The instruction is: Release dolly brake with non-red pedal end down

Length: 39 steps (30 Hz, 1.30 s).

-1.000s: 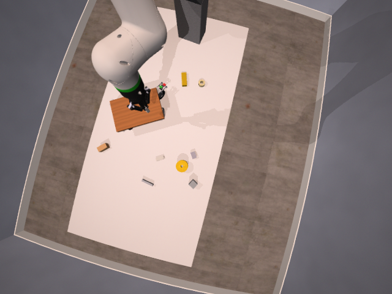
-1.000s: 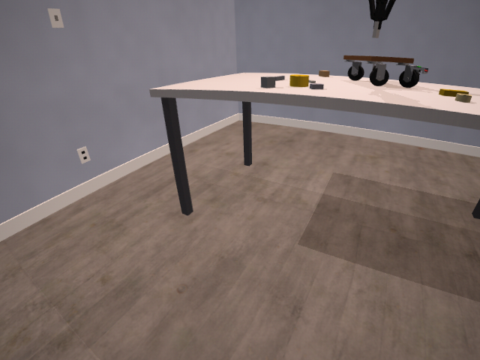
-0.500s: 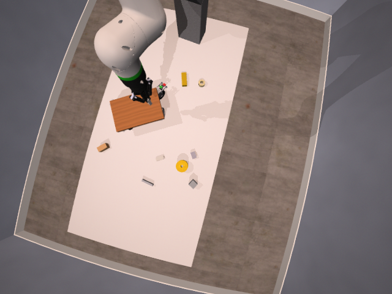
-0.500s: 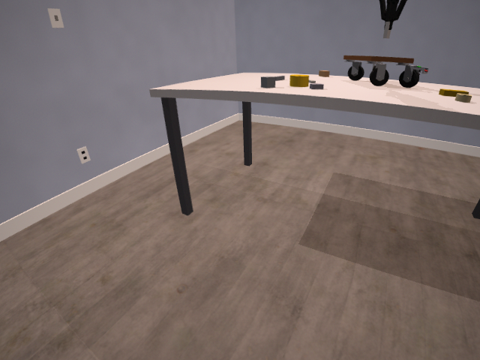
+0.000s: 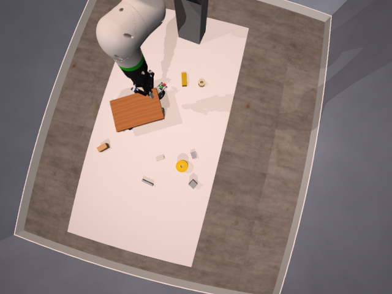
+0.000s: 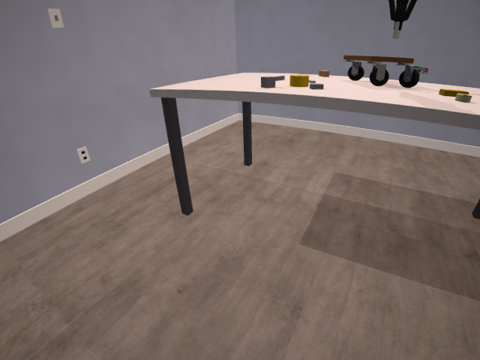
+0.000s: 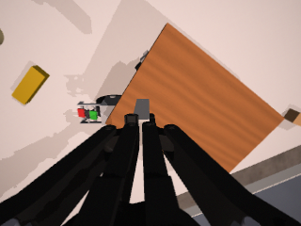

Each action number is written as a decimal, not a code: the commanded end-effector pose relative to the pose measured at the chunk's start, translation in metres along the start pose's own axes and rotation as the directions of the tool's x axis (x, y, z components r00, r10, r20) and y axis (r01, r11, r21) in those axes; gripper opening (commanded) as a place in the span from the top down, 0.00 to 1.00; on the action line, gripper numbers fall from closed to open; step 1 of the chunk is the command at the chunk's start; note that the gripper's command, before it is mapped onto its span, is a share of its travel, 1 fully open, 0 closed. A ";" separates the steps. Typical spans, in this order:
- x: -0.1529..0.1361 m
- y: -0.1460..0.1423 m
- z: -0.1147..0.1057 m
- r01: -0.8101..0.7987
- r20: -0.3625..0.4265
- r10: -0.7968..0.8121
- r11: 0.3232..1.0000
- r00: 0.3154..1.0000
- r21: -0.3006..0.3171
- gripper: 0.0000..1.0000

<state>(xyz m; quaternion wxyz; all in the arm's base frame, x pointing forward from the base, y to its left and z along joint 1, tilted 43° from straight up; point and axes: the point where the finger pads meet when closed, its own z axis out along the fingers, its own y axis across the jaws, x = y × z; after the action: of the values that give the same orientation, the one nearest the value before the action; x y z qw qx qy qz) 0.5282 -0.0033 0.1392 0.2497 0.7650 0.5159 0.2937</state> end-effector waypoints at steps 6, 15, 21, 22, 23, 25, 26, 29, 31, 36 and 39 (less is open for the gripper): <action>-0.001 -0.001 -0.001 0.000 -0.001 0.000 1.000 1.000 -0.004 1.00; -0.017 -0.030 -0.002 -0.004 -0.011 0.004 1.000 1.000 0.010 1.00; -0.017 -0.030 -0.002 -0.004 -0.011 0.004 1.000 1.000 0.010 1.00; -0.017 -0.030 -0.002 -0.004 -0.011 0.004 1.000 1.000 0.010 1.00; -0.017 -0.030 -0.002 -0.004 -0.011 0.004 1.000 1.000 0.010 1.00; -0.017 -0.030 -0.002 -0.004 -0.011 0.004 1.000 1.000 0.010 1.00; -0.017 -0.030 -0.002 -0.004 -0.011 0.004 1.000 1.000 0.010 1.00; -0.035 -0.063 -0.004 -0.008 -0.023 0.009 1.000 1.000 0.027 1.00; -0.044 -0.078 -0.005 -0.010 -0.029 0.011 0.999 1.000 0.035 1.00; -0.055 -0.097 -0.007 -0.011 -0.036 0.013 0.999 0.999 0.045 1.00; -0.056 -0.099 -0.007 -0.011 -0.037 0.013 0.999 0.999 0.046 1.00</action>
<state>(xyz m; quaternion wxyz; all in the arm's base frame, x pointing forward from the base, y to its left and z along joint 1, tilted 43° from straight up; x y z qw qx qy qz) 0.4624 -0.0208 0.0656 0.2071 0.7783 0.5261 0.2731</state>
